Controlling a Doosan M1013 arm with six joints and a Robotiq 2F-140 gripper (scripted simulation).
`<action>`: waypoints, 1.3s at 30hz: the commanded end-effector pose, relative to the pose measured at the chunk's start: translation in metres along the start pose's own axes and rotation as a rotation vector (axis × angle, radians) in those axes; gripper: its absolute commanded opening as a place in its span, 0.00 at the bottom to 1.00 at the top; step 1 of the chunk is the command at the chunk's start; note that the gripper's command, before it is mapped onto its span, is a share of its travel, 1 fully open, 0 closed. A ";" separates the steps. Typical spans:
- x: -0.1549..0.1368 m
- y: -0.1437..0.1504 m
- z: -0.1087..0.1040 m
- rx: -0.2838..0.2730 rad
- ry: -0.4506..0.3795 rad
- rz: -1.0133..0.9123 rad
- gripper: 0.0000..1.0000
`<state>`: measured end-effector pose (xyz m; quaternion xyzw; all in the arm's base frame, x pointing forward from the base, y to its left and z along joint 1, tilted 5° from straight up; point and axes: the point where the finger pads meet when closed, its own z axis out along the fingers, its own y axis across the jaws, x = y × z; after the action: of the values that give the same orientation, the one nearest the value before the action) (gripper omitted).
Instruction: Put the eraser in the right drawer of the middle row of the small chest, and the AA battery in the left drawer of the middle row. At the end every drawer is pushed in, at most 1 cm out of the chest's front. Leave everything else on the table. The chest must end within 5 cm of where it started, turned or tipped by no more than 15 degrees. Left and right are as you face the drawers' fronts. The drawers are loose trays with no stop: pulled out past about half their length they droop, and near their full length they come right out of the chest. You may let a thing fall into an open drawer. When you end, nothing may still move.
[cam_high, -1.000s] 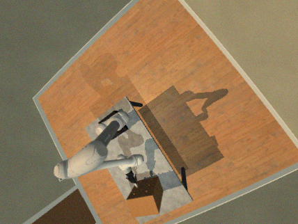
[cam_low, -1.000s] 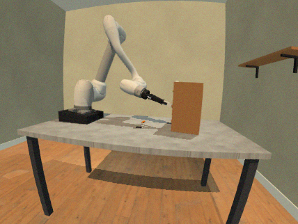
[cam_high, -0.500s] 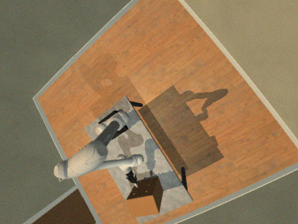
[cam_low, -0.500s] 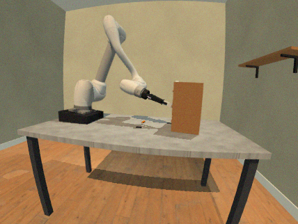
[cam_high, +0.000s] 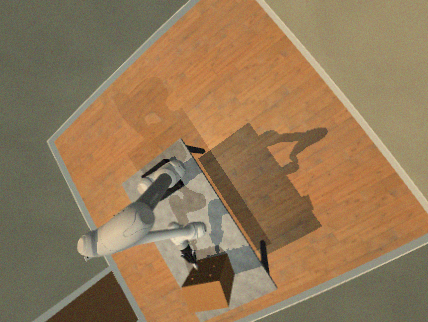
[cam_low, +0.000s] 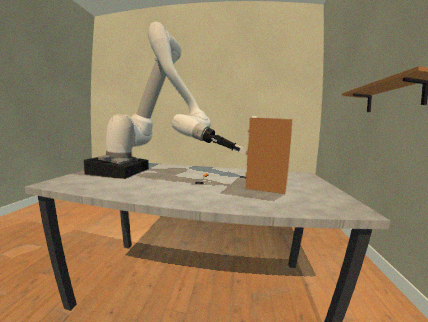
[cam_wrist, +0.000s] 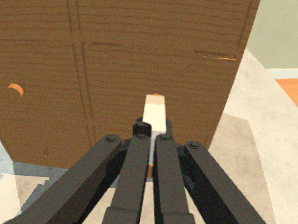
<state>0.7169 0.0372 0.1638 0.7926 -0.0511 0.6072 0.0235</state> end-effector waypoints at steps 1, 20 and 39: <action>-0.001 0.002 0.001 -0.001 -0.003 0.001 0.00; -0.017 0.002 -0.045 -0.001 -0.003 0.001 0.00; -0.016 0.001 -0.099 -0.001 -0.003 0.001 0.00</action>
<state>0.6237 0.0443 0.1752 0.7917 -0.0522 0.6082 0.0238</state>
